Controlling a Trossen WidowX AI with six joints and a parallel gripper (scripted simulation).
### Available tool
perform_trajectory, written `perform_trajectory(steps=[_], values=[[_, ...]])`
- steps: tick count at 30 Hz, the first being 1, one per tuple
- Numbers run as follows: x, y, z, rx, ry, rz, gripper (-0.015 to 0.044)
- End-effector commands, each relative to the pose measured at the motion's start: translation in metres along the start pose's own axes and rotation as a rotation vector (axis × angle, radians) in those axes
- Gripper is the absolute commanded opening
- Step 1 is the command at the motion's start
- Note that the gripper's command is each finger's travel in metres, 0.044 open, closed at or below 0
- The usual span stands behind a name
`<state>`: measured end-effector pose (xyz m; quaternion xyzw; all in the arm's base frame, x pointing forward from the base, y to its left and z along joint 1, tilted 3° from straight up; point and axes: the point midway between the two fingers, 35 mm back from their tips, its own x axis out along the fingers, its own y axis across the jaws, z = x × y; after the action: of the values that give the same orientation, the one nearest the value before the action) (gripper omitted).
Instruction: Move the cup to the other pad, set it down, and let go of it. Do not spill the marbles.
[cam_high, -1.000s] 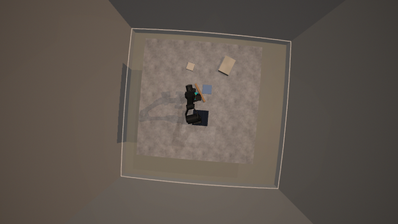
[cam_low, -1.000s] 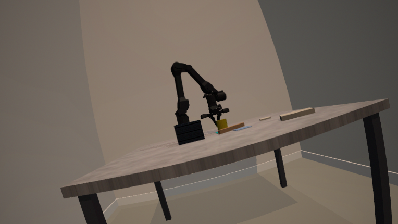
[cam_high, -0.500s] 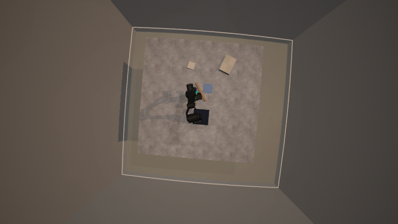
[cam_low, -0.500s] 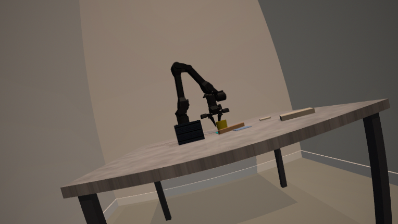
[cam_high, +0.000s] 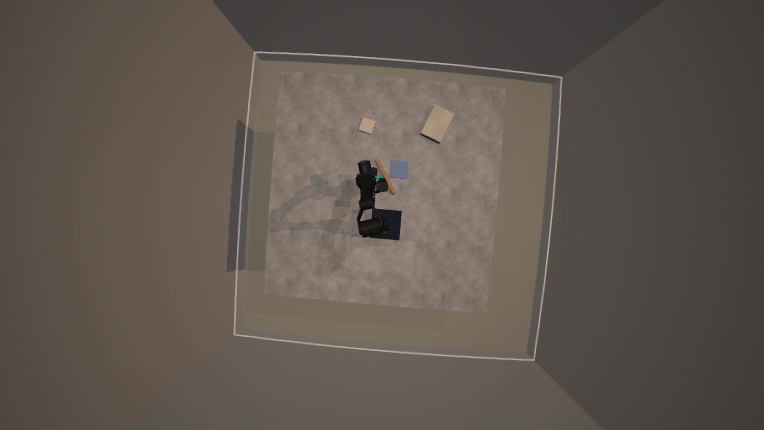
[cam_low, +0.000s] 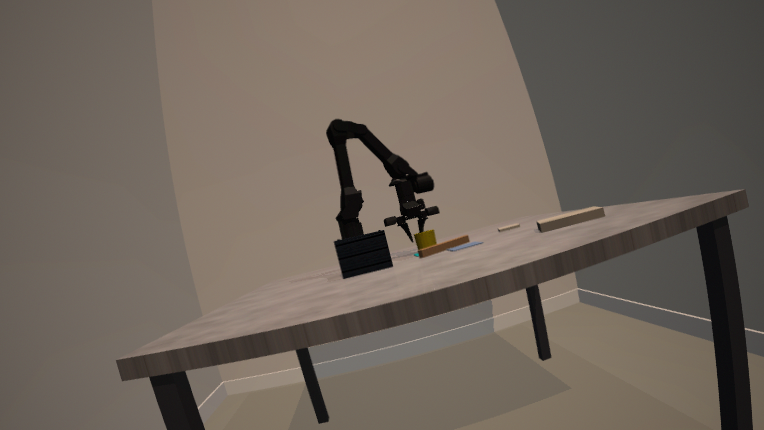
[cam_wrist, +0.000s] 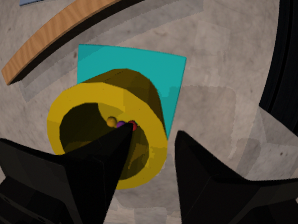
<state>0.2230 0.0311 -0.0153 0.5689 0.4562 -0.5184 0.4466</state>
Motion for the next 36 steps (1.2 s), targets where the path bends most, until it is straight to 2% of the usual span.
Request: perform_trajectory(steps=[1, 34, 36], values=[[-0.007, 0.003, -0.001, 0.0, 0.001, 0.007, 0.0147], [-0.045, -0.003, -0.001, 0.003, -0.004, 0.003, 0.0147], [-0.041, -0.003, -0.001, 0.001, -0.001, -0.004, 0.0199]])
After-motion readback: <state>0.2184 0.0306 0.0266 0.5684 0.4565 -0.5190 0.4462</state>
